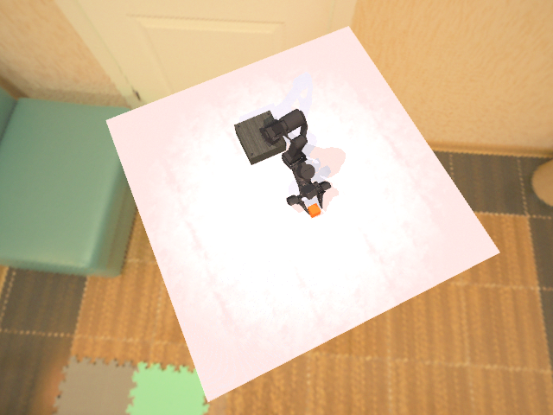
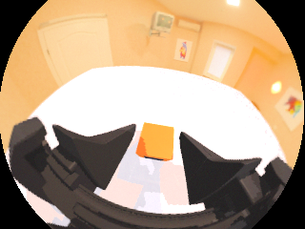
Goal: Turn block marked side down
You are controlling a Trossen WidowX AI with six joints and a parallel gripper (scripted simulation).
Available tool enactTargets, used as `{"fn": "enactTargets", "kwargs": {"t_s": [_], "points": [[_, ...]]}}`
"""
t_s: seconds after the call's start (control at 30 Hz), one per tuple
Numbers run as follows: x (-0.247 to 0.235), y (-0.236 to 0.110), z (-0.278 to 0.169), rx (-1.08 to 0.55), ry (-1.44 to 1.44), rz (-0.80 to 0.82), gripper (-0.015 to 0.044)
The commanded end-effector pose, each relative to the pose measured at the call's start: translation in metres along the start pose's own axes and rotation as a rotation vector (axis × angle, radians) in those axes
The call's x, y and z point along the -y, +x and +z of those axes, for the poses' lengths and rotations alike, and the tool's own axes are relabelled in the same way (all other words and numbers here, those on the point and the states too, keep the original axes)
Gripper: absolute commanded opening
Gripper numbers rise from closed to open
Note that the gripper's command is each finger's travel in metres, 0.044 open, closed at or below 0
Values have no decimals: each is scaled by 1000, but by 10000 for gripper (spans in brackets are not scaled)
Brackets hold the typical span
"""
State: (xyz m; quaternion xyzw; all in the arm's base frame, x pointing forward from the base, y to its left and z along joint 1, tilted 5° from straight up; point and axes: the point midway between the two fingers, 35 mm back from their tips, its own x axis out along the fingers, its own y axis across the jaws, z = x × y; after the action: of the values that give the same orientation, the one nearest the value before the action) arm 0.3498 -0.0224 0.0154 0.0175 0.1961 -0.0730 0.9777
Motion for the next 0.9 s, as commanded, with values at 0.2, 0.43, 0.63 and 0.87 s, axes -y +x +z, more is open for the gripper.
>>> {"fn": "enactTargets", "kwargs": {"t_s": [0.2, 0.43, 0.63, 0.87], "points": [[0, 0, 0, 1, -3, -3, 440], [0, 0, 0, 1, -3, -3, 440], [0, 0, 0, 1, -3, -3, 440], [0, 0, 0, 1, -3, -3, 440]]}}
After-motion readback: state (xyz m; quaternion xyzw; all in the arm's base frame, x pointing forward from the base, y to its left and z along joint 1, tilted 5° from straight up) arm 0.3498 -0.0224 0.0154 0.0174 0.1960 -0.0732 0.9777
